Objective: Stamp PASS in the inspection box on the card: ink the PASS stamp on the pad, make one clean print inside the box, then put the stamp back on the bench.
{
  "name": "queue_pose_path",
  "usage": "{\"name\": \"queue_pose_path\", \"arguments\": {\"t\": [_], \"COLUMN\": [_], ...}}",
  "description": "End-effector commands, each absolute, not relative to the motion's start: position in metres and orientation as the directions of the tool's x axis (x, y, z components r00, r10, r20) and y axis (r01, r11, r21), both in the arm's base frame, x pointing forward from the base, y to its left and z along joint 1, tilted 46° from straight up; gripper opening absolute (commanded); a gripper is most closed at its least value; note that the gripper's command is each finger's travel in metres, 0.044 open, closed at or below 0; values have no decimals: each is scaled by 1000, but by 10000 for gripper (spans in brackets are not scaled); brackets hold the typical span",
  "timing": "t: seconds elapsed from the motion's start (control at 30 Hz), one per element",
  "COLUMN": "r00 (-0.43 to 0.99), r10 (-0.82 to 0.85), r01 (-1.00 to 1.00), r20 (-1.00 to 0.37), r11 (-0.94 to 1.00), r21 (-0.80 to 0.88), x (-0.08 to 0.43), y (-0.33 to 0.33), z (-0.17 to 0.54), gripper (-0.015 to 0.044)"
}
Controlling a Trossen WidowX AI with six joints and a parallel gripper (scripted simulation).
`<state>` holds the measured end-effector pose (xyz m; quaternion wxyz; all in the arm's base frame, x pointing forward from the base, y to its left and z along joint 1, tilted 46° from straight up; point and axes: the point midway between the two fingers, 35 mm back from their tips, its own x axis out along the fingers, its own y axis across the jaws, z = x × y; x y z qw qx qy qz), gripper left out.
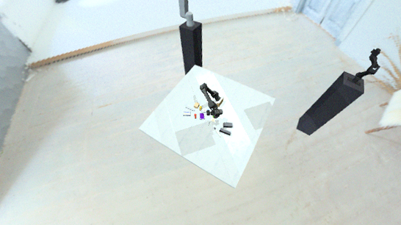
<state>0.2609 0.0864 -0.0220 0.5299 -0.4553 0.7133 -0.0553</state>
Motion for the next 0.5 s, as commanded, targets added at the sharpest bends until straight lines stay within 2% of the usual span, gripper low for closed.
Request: {"name": "queue_pose_path", "arguments": {"t": [0.0,0.47], "r00": [-21,-21], "r10": [-701,-701], "r01": [-584,-583], "r20": [-713,-713], "r11": [587,588], "r21": [-561,-561], "x": [262,270], "y": [95,106], "z": [-15,-8], "gripper": [0,0]}}
